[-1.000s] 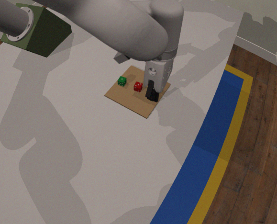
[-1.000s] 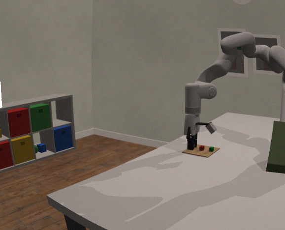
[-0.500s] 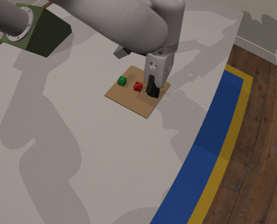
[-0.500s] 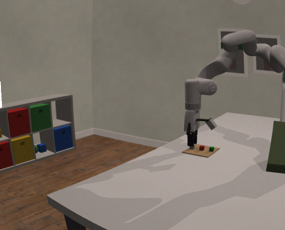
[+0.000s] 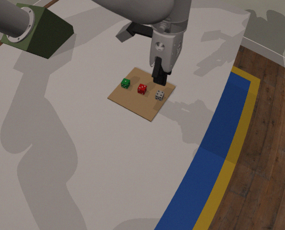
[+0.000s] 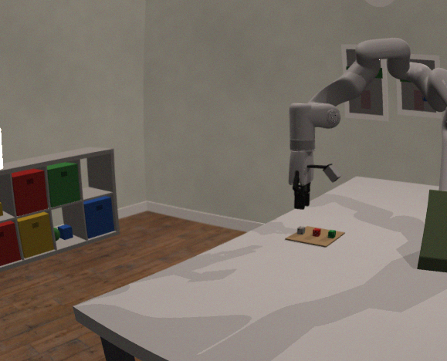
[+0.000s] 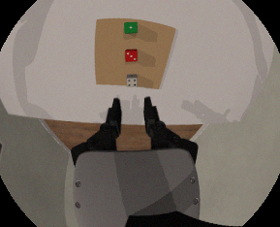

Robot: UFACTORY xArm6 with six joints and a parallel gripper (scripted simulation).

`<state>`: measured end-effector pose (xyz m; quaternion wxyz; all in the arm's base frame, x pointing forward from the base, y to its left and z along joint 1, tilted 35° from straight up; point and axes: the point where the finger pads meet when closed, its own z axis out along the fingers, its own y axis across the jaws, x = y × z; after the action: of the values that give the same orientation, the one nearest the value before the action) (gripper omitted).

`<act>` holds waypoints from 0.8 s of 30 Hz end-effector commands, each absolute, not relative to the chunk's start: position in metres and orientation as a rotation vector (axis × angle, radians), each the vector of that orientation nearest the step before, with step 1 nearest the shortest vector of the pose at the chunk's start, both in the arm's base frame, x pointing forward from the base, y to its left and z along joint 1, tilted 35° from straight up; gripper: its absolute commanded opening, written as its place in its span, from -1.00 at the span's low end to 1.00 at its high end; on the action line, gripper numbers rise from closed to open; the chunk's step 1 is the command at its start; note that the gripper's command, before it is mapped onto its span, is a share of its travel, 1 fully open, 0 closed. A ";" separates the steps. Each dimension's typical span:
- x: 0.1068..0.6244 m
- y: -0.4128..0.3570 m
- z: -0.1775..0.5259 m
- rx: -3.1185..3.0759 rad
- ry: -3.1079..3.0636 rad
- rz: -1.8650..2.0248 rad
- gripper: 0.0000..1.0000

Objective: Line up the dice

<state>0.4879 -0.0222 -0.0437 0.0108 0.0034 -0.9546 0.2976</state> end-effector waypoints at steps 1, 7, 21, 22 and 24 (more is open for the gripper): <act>0.489 -0.017 -0.036 0.011 -2.980 0.929 -0.28; 0.489 -0.016 -0.035 0.011 -2.980 0.929 1.00; 0.489 -0.016 -0.035 0.011 -2.980 0.929 1.00; 0.489 -0.016 -0.035 0.011 -2.980 0.929 1.00; 0.489 -0.016 -0.035 0.011 -2.980 0.929 1.00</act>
<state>0.4872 -0.0173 -0.0361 0.0120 0.0032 -0.9545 0.2980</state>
